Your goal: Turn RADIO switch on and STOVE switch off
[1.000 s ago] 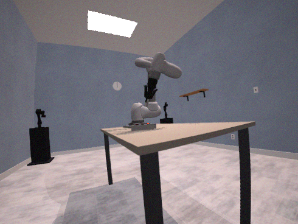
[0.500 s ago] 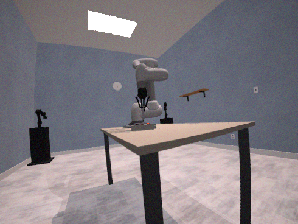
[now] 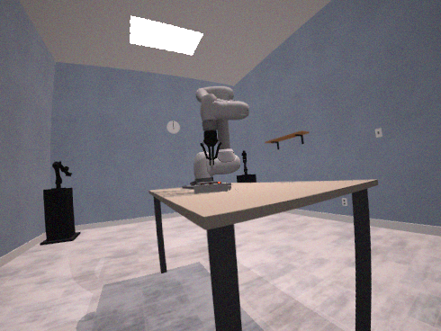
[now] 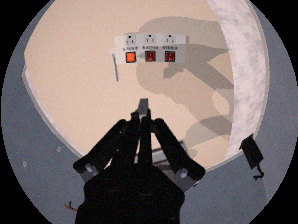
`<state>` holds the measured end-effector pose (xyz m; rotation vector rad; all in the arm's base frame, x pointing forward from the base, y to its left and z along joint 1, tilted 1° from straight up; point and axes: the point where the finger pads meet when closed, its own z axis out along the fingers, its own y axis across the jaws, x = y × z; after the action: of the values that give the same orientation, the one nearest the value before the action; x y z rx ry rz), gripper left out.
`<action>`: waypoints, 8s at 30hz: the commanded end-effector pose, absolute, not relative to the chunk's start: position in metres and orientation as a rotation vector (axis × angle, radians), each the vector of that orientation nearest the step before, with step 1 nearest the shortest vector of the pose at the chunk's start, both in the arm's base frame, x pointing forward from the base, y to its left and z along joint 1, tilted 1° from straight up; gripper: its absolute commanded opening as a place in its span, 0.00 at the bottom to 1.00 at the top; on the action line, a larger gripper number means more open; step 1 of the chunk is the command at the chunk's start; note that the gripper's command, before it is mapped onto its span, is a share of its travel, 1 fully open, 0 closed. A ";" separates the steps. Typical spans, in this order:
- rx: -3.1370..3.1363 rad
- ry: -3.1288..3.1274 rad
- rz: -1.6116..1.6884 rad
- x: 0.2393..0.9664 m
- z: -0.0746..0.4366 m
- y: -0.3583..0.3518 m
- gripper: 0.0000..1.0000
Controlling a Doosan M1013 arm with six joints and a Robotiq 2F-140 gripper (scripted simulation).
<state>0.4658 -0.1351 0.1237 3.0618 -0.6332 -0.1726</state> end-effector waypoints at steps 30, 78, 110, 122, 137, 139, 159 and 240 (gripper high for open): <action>3.062 -0.633 -0.172 0.466 0.124 -0.135 0.00; 3.063 -0.633 -0.174 0.465 0.034 -0.136 0.00; 3.063 -0.633 -0.174 0.465 0.034 -0.136 0.00; 3.063 -0.633 -0.174 0.466 0.052 -0.136 0.00; 3.063 -0.633 -0.174 0.466 0.124 -0.135 0.00; 3.063 -0.633 -0.174 0.466 0.124 -0.135 0.00; 3.063 -0.633 -0.174 0.466 0.124 -0.135 0.00; 2.935 -0.730 0.369 0.527 0.116 -0.157 1.00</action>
<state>0.5265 -0.1566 0.1159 2.9345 -0.7301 0.3692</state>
